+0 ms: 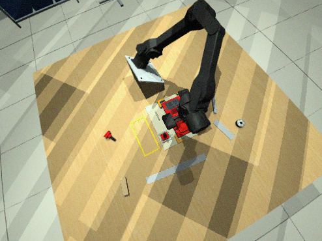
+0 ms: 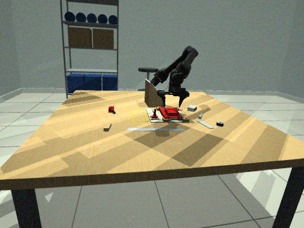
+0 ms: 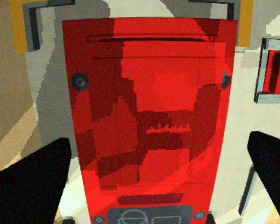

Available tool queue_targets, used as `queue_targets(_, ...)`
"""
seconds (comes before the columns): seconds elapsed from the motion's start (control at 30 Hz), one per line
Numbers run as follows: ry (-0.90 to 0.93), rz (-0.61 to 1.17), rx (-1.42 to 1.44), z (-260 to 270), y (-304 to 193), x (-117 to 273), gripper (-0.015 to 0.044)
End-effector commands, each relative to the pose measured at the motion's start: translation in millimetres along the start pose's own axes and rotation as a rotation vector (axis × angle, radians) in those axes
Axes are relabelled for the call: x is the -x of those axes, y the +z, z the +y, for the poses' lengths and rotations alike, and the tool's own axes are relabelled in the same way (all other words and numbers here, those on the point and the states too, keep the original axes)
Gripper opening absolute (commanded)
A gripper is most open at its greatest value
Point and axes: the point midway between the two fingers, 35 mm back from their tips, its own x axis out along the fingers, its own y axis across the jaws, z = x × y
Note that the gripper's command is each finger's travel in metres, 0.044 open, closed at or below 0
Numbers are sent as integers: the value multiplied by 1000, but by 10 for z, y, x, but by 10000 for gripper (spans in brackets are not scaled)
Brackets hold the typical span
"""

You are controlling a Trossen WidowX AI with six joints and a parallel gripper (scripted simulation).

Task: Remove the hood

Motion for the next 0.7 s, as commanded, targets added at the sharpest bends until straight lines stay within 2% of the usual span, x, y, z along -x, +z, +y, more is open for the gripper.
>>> queue_targets(0.0, 5, 4, -8, 3, -16, -39, 440)
queue_targets(0.67, 6, 4, -8, 11, -23, -162, 440)
